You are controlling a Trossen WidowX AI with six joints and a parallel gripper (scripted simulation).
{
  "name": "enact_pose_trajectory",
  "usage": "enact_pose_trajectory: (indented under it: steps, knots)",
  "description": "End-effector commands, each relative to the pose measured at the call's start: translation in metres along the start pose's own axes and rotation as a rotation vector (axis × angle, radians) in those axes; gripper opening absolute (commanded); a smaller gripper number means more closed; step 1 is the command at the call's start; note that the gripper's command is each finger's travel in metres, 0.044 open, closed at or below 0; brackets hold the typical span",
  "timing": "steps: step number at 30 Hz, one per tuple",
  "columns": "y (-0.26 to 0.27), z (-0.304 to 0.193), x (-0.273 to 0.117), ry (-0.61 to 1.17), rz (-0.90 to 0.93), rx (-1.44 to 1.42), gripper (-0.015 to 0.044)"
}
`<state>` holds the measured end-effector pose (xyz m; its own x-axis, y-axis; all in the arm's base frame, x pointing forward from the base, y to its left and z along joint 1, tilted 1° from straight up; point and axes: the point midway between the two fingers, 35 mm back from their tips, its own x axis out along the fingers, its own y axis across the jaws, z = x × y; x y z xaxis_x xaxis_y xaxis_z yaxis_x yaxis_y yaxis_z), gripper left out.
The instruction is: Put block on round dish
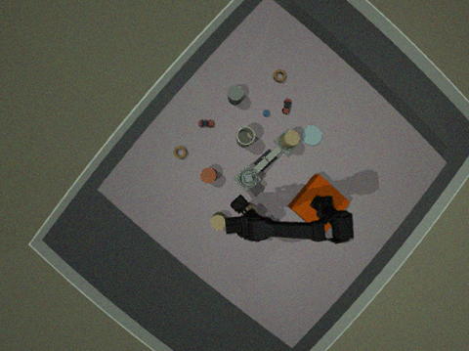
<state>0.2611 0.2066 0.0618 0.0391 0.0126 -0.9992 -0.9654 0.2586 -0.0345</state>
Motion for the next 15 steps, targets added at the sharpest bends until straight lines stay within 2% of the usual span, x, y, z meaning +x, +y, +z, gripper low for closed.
enact_pose_trajectory:
  steps: [1,15]
  knots:
    - [-0.018,-0.005,-0.01,-0.012,-0.021,0.044,0.026]
    - [-0.099,-0.073,-0.043,0.008,-0.012,0.42,0.026]
